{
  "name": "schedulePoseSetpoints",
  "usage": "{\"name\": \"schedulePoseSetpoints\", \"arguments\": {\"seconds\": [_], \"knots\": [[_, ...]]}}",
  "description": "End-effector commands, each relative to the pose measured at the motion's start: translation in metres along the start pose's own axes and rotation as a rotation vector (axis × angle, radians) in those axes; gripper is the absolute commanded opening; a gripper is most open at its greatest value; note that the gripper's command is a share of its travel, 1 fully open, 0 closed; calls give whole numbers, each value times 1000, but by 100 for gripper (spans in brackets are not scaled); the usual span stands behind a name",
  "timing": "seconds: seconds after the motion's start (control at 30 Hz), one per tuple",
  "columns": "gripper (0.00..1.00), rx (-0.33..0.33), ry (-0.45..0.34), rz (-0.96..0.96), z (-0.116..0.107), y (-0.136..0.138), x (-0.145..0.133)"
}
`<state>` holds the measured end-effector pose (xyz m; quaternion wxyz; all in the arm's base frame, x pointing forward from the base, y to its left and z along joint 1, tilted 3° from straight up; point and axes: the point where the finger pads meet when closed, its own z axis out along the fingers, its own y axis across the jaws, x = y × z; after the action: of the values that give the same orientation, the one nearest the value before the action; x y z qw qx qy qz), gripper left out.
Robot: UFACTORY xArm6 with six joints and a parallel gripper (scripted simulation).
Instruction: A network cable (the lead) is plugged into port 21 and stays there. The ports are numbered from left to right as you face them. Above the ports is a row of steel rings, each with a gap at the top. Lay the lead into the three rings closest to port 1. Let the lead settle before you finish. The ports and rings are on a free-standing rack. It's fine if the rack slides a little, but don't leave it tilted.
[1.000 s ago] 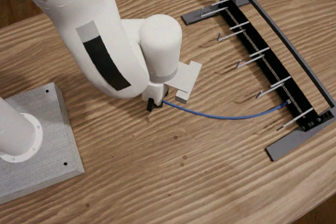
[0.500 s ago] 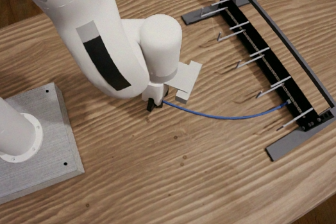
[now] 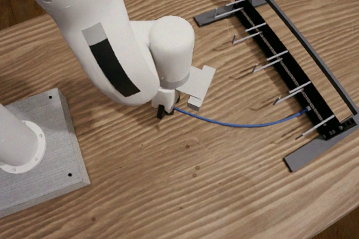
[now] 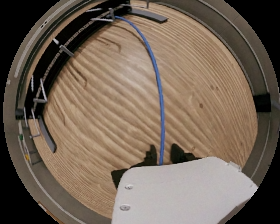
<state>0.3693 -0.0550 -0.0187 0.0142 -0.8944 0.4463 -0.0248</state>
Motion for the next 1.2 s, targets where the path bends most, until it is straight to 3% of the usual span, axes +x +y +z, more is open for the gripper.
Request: {"name": "schedulePoseSetpoints", "arguments": {"seconds": [0.0, 1.17], "knots": [[33, 2, 2, 0, 0, -1, 1], [33, 2, 2, 0, 7, -1, 1]]}}
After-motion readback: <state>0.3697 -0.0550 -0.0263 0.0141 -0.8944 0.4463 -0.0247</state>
